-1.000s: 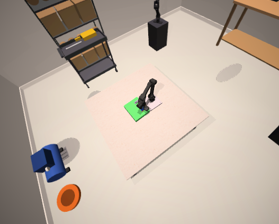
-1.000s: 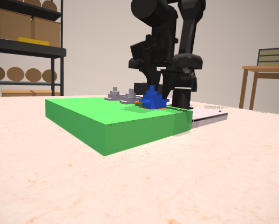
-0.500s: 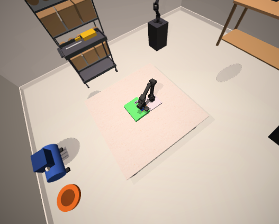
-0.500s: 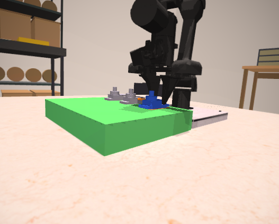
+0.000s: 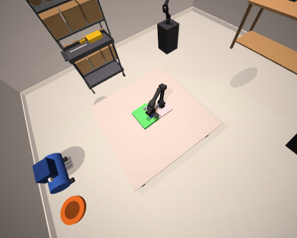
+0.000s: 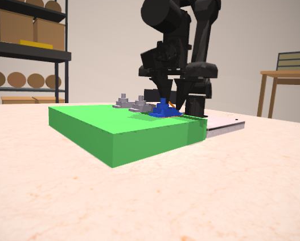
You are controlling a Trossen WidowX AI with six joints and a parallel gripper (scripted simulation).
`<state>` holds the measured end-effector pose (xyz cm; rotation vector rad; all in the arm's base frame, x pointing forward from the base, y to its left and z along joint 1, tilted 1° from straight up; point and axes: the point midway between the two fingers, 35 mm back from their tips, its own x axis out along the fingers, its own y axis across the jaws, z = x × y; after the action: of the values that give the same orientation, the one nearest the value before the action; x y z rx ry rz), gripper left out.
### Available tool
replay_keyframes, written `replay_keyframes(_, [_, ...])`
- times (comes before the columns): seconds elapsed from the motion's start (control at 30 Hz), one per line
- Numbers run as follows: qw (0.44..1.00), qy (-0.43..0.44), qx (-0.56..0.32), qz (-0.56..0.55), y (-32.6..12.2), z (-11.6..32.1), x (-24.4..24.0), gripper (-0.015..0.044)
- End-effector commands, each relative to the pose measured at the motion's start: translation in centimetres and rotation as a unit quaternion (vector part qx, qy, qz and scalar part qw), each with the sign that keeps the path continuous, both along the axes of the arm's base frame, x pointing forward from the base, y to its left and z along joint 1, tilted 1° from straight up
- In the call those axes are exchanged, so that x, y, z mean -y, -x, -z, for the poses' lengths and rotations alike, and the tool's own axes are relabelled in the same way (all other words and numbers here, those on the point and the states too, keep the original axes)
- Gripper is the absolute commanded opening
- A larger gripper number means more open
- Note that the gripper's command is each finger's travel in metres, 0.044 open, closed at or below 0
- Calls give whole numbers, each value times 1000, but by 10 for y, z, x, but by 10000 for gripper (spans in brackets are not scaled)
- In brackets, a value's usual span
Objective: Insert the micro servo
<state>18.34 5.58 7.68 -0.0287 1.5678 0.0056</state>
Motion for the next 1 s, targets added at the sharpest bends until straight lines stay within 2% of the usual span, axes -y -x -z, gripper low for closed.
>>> replay_keyframes(0.0, [1000, -3, 9, 0, 0, -26, 0, 187])
replay_keyframes(0.3, [1000, -3, 9, 0, 1, -28, 0, 187])
replay_keyframes(0.43, [1000, -2, 7, -1, -12, -36, -2, 293])
replay_keyframes(0.63, [1000, -3, 11, -2, -60, -68, -5, 440])
replay_keyframes(0.83, [1000, -3, 14, 0, -104, -94, -4, 440])
replay_keyframes(0.97, [1000, -3, 15, 0, -109, -96, -3, 440])
